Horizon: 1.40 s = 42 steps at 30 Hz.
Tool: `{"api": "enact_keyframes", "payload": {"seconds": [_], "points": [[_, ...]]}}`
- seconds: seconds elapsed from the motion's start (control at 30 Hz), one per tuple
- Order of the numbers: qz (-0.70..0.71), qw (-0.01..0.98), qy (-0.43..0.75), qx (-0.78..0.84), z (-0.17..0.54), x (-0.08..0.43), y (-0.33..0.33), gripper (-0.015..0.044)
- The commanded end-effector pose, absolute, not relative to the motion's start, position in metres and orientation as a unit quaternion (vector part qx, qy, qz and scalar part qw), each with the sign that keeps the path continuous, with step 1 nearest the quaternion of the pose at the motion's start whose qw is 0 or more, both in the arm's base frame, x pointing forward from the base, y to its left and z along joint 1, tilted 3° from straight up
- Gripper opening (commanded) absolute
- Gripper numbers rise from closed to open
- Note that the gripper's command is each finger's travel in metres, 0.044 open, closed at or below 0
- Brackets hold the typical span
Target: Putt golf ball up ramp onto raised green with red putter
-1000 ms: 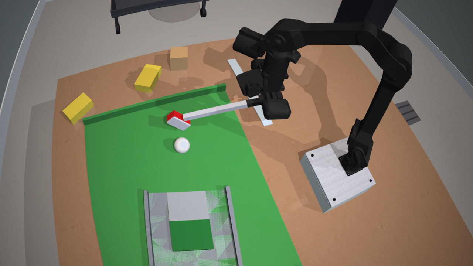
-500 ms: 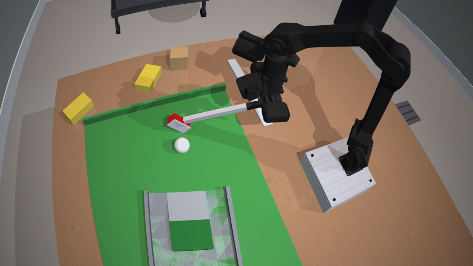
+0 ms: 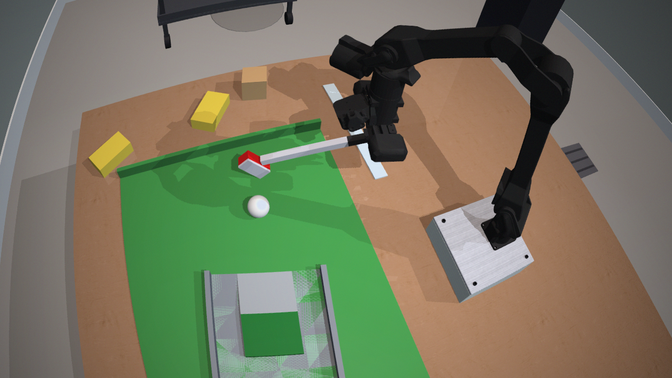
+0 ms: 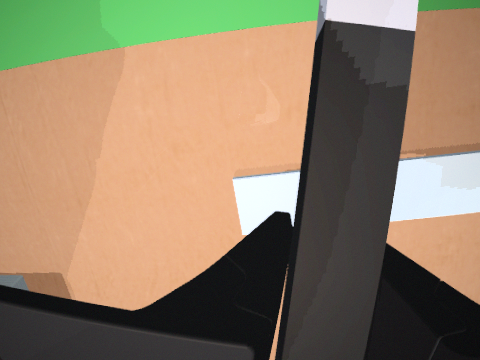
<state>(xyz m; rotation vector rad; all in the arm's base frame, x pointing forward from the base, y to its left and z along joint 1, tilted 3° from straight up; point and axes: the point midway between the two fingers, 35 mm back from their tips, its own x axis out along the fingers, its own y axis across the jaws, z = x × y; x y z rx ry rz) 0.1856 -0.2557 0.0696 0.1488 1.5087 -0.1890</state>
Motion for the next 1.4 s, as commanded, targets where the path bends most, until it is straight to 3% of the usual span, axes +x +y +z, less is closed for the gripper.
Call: {"api": "enact_keyframes", "payload": {"seconds": [0.0, 0.17, 0.5, 1.07, 1.37], "points": [[-0.088, 0.723, 0.682, 0.064, 0.071, 0.186, -0.259, 0.0], [-0.085, 0.722, 0.683, 0.067, 0.07, 0.19, -0.248, 0.0], [-0.084, 0.724, 0.681, 0.068, 0.067, 0.216, -0.126, 0.0], [-0.084, 0.724, 0.681, 0.068, 0.126, 0.212, -0.122, 0.0], [-0.081, 0.722, 0.683, 0.068, 0.119, 0.212, -0.122, 0.0]]}}
